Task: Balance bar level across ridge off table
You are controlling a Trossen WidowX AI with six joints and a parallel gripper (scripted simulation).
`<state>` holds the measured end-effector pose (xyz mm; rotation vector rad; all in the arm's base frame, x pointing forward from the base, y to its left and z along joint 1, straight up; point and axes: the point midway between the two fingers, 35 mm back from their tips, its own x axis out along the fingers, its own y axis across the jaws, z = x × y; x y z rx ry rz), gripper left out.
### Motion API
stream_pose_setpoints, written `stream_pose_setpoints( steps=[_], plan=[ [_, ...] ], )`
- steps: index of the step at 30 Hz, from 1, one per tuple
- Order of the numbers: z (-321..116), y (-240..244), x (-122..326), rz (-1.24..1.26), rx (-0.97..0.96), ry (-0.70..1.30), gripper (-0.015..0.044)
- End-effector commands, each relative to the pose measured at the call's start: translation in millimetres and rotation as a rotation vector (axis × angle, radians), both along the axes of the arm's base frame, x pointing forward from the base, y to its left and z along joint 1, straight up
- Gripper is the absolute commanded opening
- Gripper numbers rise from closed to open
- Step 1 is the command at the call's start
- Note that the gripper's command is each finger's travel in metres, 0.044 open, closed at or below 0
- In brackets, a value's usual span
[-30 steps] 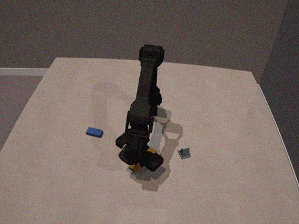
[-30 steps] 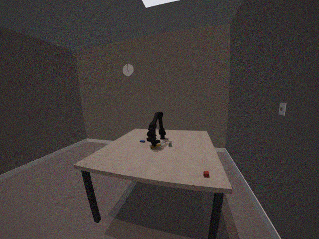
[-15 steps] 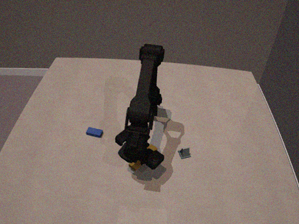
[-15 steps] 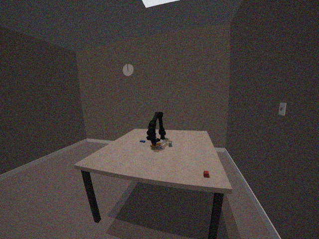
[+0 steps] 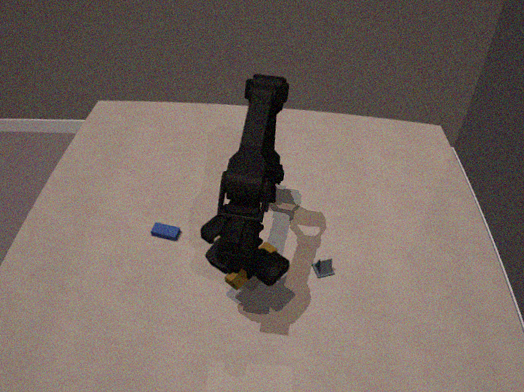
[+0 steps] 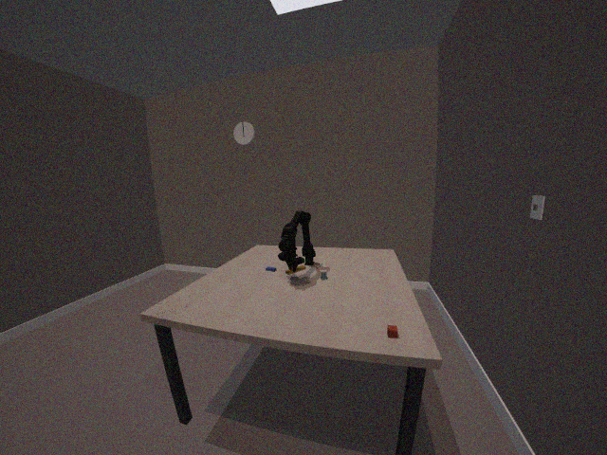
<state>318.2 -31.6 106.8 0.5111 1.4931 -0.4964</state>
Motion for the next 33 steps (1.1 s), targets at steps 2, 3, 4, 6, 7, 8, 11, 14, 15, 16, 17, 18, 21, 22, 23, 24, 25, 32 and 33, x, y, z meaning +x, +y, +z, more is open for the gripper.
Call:
stream_pose_setpoints(
  steps=[2, 3, 4, 6, 7, 8, 11, 14, 15, 16, 17, 18, 21, 22, 23, 24, 25, 32, 33],
  plan=[
    [16.1, -0.6, -0.4, -0.003, -0.005, -0.012, 0.0],
    [18.7, -0.6, -0.7, -0.003, -0.005, -0.011, 0.0],
    [21.3, -0.6, -1.1, -0.003, -0.005, -0.011, 0.0],
    [26.5, -0.5, -1.9, -0.004, -0.006, -0.011, 0.0],
    [29.1, -0.5, -2.4, -0.004, -0.006, -0.011, 0.0],
    [31.7, -0.5, -2.8, -0.004, -0.006, -0.011, 0.0],
    [35.1, 0.2, -3.5, 0.0, -0.006, -0.011, 0.0],
    [35.2, 9.6, -3.6, 0.051, -0.007, -0.011, 0.0],
    [35.2, 13.6, -3.7, 0.074, -0.007, -0.011, 0.0],
    [35.2, 17.6, -3.8, 0.096, -0.007, -0.011, 0.0],
    [35.2, 21.6, -4.0, 0.118, -0.007, -0.011, 0.0],
    [35.2, 25.6, -4.3, 0.14, -0.007, -0.011, 0.0],
    [35.3, 37.6, -5.3, 0.207, -0.008, -0.011, 0.0],
    [35.3, 41.6, -5.7, 0.229, -0.008, -0.012, 0.0],
    [35.4, 45.6, -6.1, 0.251, -0.008, -0.012, 0.0],
    [35.4, 49.6, -6.6, 0.273, -0.008, -0.012, 0.0],
    [35.4, 53.6, -7.1, 0.296, -0.008, -0.012, 0.0],
    [35.6, 80.9, -11.6, 0.446, -0.009, -0.012, 0.0],
    [35.7, 84.9, -12.4, 0.468, -0.01, -0.012, 0.0]
  ],
)
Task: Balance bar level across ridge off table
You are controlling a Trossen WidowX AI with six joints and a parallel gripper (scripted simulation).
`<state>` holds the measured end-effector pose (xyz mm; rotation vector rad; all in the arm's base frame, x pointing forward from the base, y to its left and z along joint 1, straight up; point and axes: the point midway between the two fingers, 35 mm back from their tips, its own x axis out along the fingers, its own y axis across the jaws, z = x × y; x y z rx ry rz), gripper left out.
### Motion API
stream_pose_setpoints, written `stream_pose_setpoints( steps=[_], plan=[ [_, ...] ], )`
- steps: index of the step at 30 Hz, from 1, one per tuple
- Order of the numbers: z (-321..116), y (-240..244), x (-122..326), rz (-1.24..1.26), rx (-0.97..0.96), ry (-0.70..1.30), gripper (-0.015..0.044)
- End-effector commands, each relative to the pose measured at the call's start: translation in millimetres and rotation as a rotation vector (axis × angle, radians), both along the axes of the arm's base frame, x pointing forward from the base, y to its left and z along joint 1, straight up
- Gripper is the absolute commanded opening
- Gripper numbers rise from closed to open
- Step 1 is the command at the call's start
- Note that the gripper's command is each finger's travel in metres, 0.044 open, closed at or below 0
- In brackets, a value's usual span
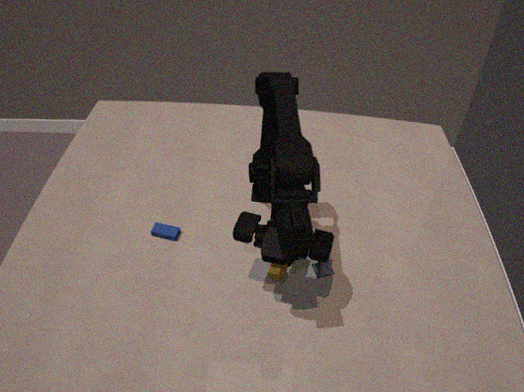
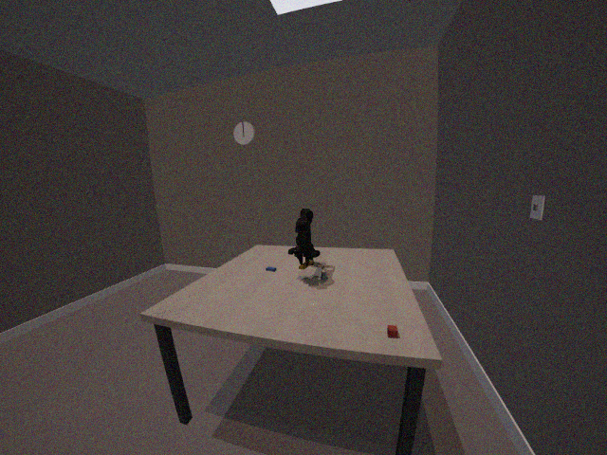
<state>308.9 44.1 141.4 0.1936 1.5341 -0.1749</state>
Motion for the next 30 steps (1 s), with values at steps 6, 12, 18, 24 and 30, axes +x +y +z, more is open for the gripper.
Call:
stream_pose_setpoints(
  steps=[6, 12, 18, 24, 30],
  plan=[
    [1.3, 32.2, -8.5, 0.184, -0.006, -0.001, 0.0],
    [1.5, 54.4, -14.9, 0.302, -0.008, -0.002, 0.0],
    [1.8, 77.0, -22.4, 0.418, -0.009, -0.003, 0.0],
    [2.1, 98.4, -30.7, 0.519, -0.009, -0.004, 0.0],
    [2.1, 113.7, -37.0, 0.58, -0.01, -0.004, 0.0]
  ],
)
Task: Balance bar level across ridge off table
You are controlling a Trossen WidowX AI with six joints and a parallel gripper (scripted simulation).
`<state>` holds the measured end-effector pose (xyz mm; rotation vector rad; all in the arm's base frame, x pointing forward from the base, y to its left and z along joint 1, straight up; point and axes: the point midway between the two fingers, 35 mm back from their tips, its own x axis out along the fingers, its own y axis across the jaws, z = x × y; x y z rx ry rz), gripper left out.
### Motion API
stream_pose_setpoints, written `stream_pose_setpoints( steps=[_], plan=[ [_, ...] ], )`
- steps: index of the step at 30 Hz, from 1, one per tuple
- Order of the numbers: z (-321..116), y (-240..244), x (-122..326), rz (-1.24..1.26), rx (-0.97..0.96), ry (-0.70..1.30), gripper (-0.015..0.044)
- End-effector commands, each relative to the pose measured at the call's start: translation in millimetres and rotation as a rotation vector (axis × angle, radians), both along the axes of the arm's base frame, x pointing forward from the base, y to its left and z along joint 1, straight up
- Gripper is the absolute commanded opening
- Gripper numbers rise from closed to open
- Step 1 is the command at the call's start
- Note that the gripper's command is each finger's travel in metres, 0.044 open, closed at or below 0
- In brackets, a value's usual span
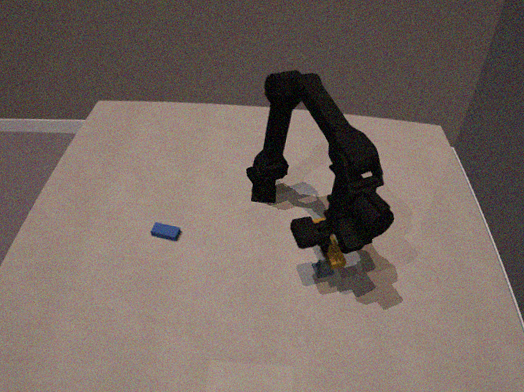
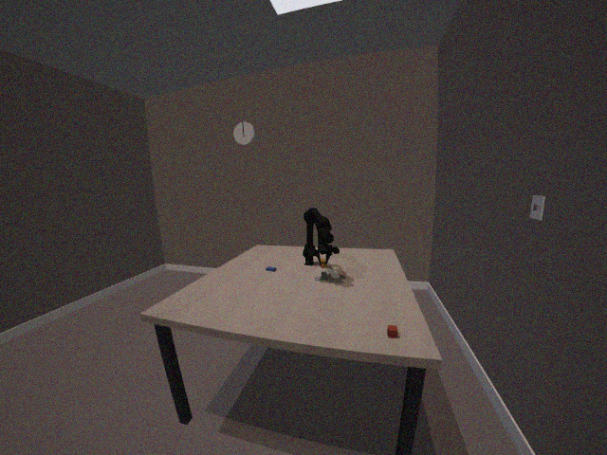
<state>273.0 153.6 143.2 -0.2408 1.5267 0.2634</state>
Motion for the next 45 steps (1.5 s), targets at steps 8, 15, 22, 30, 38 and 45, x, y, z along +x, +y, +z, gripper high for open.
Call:
stream_pose_setpoints(
  steps=[8, 15, 22, 30, 38, 45],
  plan=[
    [-9.5, 6.8, -0.9, 0.023, -0.004, -0.001, 0.0],
    [-21.0, 7.7, -0.6, 0.024, -0.004, -0.001, 0.0],
    [-32.6, 8.1, -0.8, 0.026, -0.004, -0.001, 0.0],
    [-43.2, 8.3, -1.4, 0.027, -0.004, -0.001, 0.0],
    [-42.6, 8.3, -1.4, 0.027, -0.004, -0.001, 0.0],
    [-42.5, 8.3, -1.3, 0.027, -0.004, -0.001, 0.0]
  ],
)
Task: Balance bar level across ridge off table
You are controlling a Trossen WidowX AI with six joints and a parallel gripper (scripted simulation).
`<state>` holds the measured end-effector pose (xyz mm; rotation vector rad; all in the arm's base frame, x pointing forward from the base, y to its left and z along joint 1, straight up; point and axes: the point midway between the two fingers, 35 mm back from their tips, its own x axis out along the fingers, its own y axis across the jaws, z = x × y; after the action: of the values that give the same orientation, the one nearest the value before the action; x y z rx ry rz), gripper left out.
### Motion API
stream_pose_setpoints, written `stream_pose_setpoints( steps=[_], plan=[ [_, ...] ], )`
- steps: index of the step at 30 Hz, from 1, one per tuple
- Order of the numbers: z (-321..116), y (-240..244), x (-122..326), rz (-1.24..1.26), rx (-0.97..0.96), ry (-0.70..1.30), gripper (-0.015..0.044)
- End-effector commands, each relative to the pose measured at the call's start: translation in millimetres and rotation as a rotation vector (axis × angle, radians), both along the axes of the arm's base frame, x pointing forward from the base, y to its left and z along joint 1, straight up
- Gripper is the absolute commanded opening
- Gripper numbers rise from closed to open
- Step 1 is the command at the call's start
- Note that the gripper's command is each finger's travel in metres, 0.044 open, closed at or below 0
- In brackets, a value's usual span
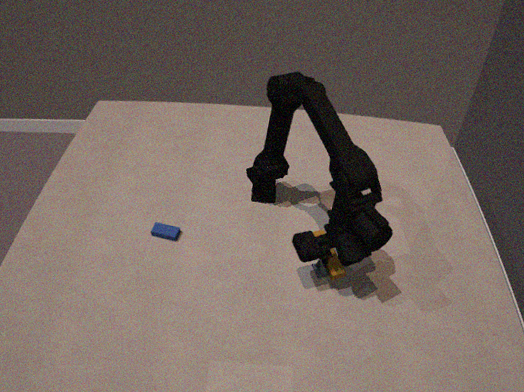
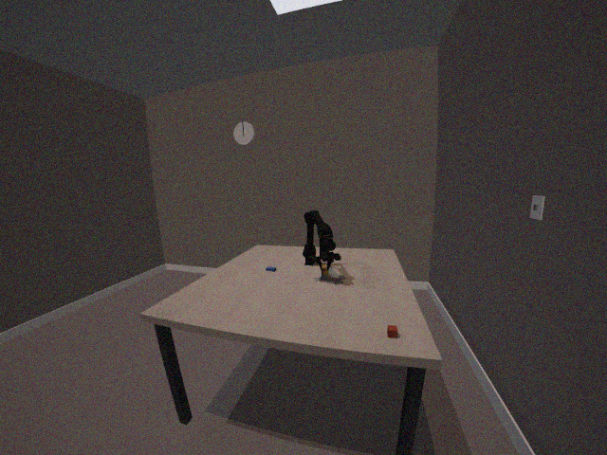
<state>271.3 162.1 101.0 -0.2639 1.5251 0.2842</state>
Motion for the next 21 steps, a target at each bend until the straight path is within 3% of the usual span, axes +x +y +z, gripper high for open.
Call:
stream_pose_setpoints(
  steps=[1, 21],
  plan=[
    [-0.4, -0.1, 0.3, -0.001, -0.002, -0.001, 0.0],
    [-2.1, -0.1, 0.3, -0.001, -0.002, -0.001, 0.0]
  ],
)
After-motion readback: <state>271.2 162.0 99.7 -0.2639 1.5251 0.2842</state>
